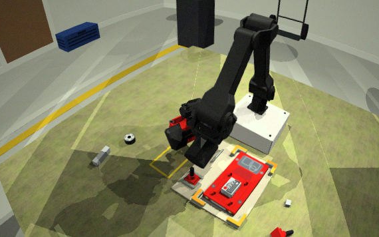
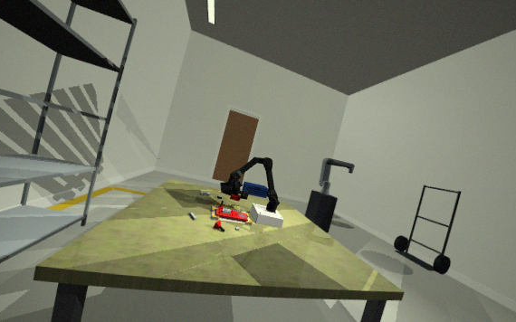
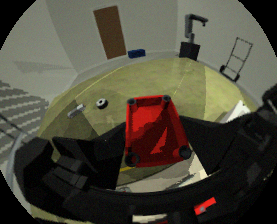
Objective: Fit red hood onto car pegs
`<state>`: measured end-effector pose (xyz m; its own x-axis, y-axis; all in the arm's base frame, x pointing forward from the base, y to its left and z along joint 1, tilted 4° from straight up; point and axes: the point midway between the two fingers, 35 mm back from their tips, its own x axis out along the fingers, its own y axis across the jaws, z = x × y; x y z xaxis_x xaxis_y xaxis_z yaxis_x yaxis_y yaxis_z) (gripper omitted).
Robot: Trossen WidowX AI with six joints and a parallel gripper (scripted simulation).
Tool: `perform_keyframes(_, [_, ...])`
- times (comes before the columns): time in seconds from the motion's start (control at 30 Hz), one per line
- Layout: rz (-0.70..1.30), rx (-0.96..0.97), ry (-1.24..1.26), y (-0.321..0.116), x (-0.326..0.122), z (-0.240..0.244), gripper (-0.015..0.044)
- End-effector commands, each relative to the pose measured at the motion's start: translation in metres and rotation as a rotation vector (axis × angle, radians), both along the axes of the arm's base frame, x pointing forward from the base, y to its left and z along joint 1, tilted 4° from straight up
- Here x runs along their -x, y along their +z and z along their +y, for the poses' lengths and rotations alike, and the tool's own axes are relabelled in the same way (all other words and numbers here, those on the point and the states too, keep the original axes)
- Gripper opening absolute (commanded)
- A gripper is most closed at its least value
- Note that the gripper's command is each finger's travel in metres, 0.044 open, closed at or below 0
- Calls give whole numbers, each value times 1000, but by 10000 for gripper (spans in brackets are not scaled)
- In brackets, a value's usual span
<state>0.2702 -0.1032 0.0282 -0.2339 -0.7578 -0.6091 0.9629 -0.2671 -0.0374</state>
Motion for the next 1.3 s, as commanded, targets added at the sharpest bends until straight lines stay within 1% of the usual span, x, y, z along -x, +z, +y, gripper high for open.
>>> perform_keyframes(0.0, [-5, 3, 4, 5, -2, -1, 0])
perform_keyframes(0.17, [13, -2, 19, 3, -1, 0, 0])
perform_keyframes(0.3, [74, -21, 68, 3, -1, 0, 0])
perform_keyframes(1.27, [763, -230, 619, 1, 0, 0, 0])
